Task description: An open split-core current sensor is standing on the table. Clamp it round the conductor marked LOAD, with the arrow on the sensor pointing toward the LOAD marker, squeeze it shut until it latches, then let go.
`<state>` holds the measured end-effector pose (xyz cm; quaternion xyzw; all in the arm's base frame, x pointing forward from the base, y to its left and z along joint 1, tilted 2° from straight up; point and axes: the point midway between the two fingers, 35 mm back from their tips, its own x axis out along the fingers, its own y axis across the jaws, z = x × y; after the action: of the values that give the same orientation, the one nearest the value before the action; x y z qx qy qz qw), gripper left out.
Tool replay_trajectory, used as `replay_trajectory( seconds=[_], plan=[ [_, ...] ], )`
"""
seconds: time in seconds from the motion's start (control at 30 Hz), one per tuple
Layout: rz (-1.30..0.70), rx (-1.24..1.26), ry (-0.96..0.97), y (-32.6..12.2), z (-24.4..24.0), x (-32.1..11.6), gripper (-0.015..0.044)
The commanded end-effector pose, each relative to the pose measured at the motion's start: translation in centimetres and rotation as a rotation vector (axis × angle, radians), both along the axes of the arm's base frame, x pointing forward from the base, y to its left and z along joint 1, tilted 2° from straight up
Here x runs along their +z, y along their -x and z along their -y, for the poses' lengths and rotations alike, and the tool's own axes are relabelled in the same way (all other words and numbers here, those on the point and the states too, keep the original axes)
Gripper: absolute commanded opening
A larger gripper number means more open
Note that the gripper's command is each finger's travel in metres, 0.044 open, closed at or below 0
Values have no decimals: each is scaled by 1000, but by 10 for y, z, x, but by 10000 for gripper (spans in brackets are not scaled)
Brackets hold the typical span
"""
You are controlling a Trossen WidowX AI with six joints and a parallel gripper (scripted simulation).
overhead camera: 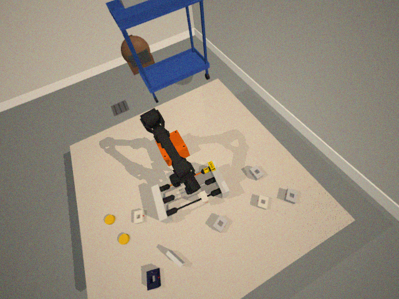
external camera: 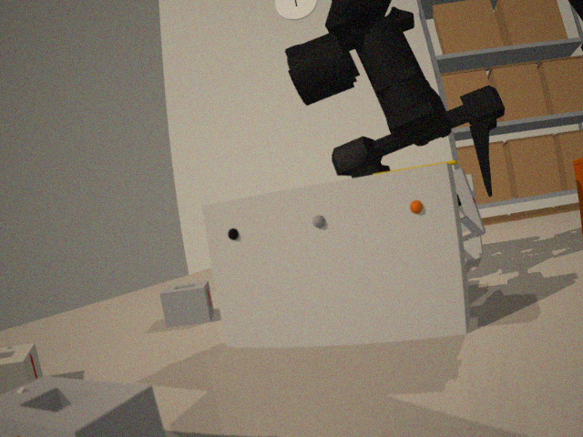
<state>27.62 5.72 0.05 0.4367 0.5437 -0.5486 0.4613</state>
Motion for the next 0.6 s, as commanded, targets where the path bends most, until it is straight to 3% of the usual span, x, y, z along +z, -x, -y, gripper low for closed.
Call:
replay_trajectory(
  seconds=[0.0,0.57],
  plan=[
    [-15,2,-3,4,-1,-10,440],
    [-24,3,-2,7,-1,-20,433]
  ],
)
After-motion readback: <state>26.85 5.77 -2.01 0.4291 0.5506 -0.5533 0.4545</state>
